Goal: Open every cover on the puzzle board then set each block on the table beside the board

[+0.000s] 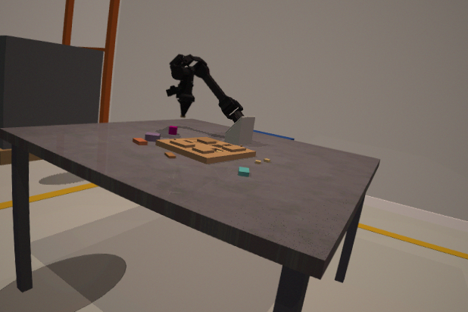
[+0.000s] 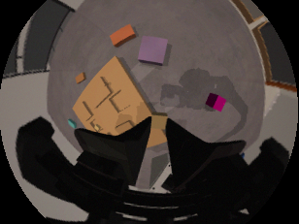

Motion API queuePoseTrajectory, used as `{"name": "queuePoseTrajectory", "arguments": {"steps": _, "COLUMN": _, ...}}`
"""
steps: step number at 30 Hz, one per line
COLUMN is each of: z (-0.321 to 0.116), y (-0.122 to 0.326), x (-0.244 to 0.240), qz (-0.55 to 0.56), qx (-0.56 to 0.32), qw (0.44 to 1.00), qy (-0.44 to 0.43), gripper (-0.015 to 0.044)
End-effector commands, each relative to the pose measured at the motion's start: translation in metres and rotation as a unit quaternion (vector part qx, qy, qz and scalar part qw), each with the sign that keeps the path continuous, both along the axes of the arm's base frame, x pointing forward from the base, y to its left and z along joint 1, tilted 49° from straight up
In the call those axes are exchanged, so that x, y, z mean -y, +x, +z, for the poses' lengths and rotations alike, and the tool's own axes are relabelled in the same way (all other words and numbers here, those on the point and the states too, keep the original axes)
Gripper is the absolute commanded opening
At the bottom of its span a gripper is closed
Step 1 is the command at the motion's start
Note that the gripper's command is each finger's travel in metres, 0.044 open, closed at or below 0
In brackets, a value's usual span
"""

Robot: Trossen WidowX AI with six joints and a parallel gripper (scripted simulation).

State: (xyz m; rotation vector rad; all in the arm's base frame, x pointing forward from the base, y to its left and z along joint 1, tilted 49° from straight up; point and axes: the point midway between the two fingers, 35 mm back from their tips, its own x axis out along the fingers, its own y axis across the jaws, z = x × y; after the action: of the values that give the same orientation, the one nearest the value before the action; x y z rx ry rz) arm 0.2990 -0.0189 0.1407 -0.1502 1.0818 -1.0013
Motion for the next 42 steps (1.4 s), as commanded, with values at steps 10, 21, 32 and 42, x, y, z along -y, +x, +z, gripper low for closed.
{"name": "queuePoseTrajectory", "arguments": {"steps": 10, "z": 0.021, "y": -0.041, "x": 0.030, "qz": 0.000, "qx": -0.006, "qw": 1.000, "qy": -0.005, "gripper": 0.0080}}
{"name": "queuePoseTrajectory", "arguments": {"steps": 21, "z": 0.019, "y": -0.047, "x": 0.038, "qz": 0.000, "qx": -0.006, "qw": 1.000, "qy": -0.004, "gripper": 0.0080}}
{"name": "queuePoseTrajectory", "arguments": {"steps": 32, "z": 0.006, "y": -0.043, "x": 0.050, "qz": 0.000, "qx": -0.007, "qw": 1.000, "qy": -0.001, "gripper": 0.0080}}
{"name": "queuePoseTrajectory", "arguments": {"steps": 42, "z": -0.005, "y": -0.040, "x": 0.062, "qz": 0.000, "qx": -0.006, "qw": 1.000, "qy": 0.001, "gripper": 0.0080}}
